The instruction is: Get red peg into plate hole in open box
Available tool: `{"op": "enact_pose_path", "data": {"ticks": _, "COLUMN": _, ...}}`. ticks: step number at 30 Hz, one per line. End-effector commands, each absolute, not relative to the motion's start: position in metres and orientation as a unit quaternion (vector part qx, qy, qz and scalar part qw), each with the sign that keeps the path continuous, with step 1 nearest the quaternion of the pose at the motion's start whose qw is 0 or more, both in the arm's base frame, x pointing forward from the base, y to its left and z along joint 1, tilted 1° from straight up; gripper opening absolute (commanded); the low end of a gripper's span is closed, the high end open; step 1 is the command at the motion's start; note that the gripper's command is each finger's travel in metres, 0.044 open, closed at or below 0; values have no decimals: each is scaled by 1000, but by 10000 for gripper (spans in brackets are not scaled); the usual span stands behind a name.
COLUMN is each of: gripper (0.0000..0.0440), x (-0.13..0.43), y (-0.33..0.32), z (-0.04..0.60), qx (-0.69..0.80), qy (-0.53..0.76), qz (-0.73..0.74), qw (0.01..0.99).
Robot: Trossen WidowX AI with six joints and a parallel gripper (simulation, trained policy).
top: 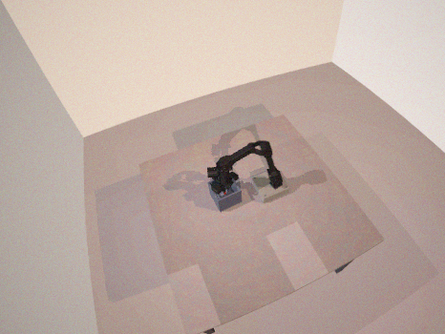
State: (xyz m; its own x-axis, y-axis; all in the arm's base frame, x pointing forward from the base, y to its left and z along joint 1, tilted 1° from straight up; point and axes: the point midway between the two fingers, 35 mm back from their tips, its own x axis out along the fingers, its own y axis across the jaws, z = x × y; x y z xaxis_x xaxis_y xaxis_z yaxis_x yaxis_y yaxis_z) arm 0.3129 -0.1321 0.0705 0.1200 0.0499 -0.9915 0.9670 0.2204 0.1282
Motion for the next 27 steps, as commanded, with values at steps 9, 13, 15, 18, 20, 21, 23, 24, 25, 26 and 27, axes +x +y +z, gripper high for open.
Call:
{"op": "enact_pose_path", "data": {"ticks": 9, "gripper": 184, "x": 327, "y": -141, "z": 110, "qx": 529, "qy": 510, "qz": -354, "qw": 579}}
{"op": "enact_pose_path", "data": {"ticks": 13, "gripper": 197, "x": 332, "y": -144, "z": 125, "qx": 543, "qy": 501, "qz": -336, "qw": 584}}
{"op": "enact_pose_path", "data": {"ticks": 15, "gripper": 202, "x": 334, "y": -146, "z": 133, "qx": 550, "qy": 496, "qz": -327, "qw": 587}}
{"op": "enact_pose_path", "data": {"ticks": 18, "gripper": 208, "x": 337, "y": -149, "z": 144, "qx": 558, "qy": 489, "qz": -313, "qw": 593}}
{"op": "enact_pose_path", "data": {"ticks": 20, "gripper": 212, "x": 339, "y": -151, "z": 152, "qx": 563, "qy": 484, "qz": -303, "qw": 597}}
{"op": "enact_pose_path", "data": {"ticks": 21, "gripper": 213, "x": 340, "y": -152, "z": 156, "qx": 565, "qy": 481, "qz": -299, "qw": 600}}
{"op": "enact_pose_path", "data": {"ticks": 23, "gripper": 217, "x": 342, "y": -154, "z": 164, "qx": 568, "qy": 476, "qz": -289, "qw": 606}}
{"op": "enact_pose_path", "data": {"ticks": 24, "gripper": 219, "x": 343, "y": -156, "z": 169, "qx": 570, "qy": 473, "qz": -284, "qw": 610}}
{"op": "enact_pose_path", "data": {"ticks": 25, "gripper": 220, "x": 344, "y": -157, "z": 174, "qx": 571, "qy": 469, "qz": -278, "qw": 613}}
{"op": "enact_pose_path", "data": {"ticks": 26, "gripper": 222, "x": 345, "y": -158, "z": 179, "qx": 572, "qy": 466, "qz": -273, "qw": 618}}
{"op": "enact_pose_path", "data": {"ticks": 27, "gripper": 224, "x": 346, "y": -159, "z": 185, "qx": 573, "qy": 462, "qz": -267, "qw": 622}}
